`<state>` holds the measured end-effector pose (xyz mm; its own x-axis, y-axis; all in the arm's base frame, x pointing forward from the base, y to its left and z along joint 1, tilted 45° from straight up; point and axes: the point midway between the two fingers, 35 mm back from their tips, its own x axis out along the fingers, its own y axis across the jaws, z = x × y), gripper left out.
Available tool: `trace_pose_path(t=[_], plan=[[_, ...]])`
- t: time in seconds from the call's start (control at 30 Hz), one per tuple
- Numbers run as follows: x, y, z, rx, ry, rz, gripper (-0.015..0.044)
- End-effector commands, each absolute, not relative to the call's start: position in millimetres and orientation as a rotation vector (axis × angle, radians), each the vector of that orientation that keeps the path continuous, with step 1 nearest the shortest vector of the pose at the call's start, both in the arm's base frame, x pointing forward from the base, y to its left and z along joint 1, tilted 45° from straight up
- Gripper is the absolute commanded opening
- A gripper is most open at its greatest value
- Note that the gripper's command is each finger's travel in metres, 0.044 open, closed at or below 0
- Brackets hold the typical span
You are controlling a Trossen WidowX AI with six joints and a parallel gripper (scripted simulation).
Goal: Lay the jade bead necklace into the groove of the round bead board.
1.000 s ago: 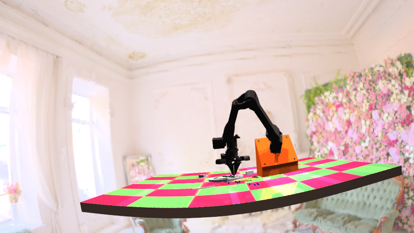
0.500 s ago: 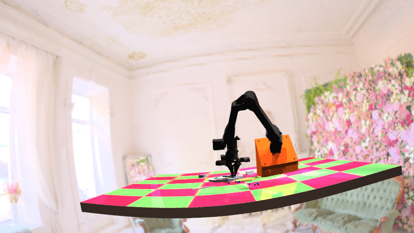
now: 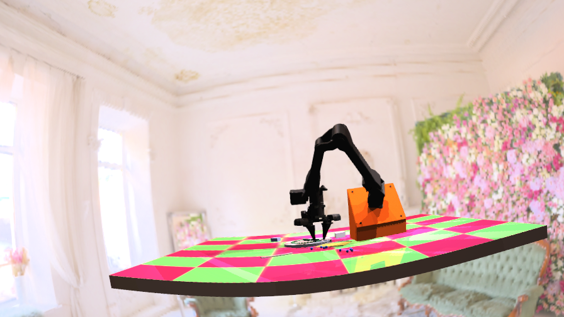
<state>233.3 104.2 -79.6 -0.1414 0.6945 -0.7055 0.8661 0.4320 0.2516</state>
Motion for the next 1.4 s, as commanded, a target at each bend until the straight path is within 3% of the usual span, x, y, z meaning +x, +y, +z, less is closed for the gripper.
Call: trace_pose_path(t=[0.0,0.17,0.97,1.37], plan=[[234,104,-79,1.323,1.894,-0.274,0.0315],[233,103,-78,1.325,1.899,-0.278,0.044],[234,97,-72,1.319,1.904,-0.279,0.044],[294,43,-102,1.324,1.898,-0.296,0.0125]])
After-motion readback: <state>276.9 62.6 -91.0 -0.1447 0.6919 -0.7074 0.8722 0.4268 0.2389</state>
